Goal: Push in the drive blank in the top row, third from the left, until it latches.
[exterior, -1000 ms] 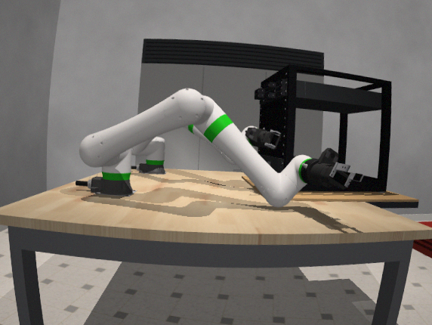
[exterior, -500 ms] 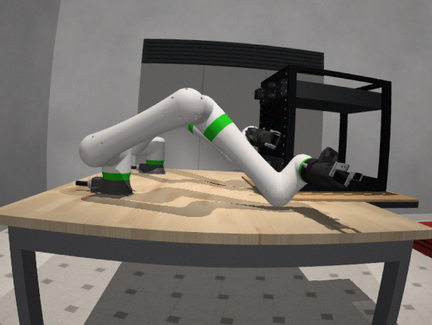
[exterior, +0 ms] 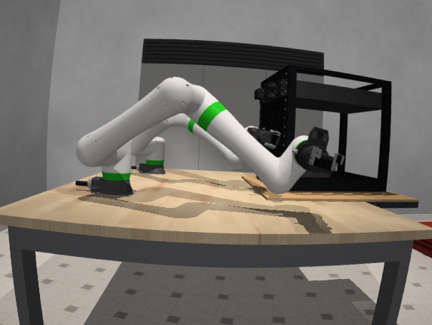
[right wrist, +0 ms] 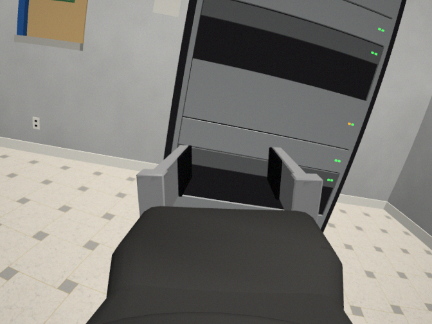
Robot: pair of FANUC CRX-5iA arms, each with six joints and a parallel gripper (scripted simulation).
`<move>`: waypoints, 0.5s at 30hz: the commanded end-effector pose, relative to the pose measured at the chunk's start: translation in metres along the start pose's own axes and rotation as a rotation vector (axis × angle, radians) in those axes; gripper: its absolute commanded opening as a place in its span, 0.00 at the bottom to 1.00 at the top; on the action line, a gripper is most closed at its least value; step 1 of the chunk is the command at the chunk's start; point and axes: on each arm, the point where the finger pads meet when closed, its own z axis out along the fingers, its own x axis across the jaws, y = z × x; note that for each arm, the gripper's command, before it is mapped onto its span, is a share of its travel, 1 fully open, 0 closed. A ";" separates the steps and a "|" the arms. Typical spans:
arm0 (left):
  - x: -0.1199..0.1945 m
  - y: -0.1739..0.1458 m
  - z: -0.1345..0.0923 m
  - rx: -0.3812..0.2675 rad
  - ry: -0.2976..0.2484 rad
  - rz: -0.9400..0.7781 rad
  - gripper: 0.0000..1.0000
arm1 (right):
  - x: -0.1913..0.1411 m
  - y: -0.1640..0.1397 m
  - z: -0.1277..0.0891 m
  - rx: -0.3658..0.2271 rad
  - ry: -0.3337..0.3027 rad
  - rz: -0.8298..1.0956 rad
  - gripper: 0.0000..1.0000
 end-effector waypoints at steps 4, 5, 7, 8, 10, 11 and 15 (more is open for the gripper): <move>-0.002 -0.001 0.000 0.001 -0.002 0.001 1.00 | 0.097 -0.011 0.061 -0.140 0.238 0.322 1.00; -0.002 -0.001 0.000 0.001 -0.002 0.001 1.00 | 0.110 -0.011 0.067 -0.155 0.271 0.366 1.00; -0.002 -0.001 0.000 0.001 -0.002 0.001 1.00 | 0.135 -0.013 0.080 -0.188 0.339 0.454 1.00; -0.002 -0.001 0.000 0.001 -0.002 0.001 1.00 | 0.148 -0.014 0.087 -0.191 0.348 0.465 1.00; -0.002 -0.001 0.000 0.001 -0.002 0.001 1.00 | 0.174 -0.016 0.100 -0.193 0.353 0.471 1.00; -0.002 -0.001 0.000 0.001 -0.002 0.001 1.00 | 0.174 -0.016 0.100 -0.193 0.353 0.471 1.00; -0.002 -0.001 0.000 0.000 -0.002 0.001 1.00 | 0.231 -0.019 0.125 -0.213 0.401 0.532 1.00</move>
